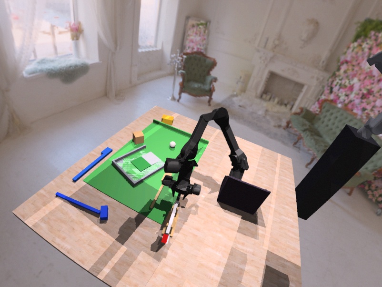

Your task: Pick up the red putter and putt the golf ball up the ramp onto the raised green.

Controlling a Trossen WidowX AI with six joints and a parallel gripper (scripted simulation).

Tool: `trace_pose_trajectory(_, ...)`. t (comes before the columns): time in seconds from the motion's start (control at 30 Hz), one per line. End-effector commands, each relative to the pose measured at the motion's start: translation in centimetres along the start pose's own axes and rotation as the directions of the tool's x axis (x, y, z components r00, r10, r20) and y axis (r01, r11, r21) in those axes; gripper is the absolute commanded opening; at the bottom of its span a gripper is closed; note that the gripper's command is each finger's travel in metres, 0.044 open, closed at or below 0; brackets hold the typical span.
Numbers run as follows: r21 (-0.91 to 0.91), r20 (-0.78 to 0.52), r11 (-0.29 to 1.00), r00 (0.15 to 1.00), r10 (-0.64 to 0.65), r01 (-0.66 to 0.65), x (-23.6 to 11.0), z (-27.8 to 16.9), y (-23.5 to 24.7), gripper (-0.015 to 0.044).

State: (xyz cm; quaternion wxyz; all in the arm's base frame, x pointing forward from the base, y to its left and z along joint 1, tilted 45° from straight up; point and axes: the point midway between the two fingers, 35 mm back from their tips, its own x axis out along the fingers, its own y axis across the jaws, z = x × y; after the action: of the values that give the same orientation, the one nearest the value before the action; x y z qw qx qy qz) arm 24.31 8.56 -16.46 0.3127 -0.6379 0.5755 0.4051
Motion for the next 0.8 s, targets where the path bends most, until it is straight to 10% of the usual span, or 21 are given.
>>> trace_pose_trajectory(0.0,0.001,0.001,1.0,1.0,-0.001,0.001,0.0,0.0,0.0,0.0151)
trace_pose_trajectory(0.4,0.001,0.001,1.0,1.0,-0.001,0.001,-0.2,0.1,-0.1,0.0)
trace_pose_trajectory(0.77,-0.001,0.006,1.0,1.0,0.001,-0.001,-7.0,2.2,-0.4,0.0)
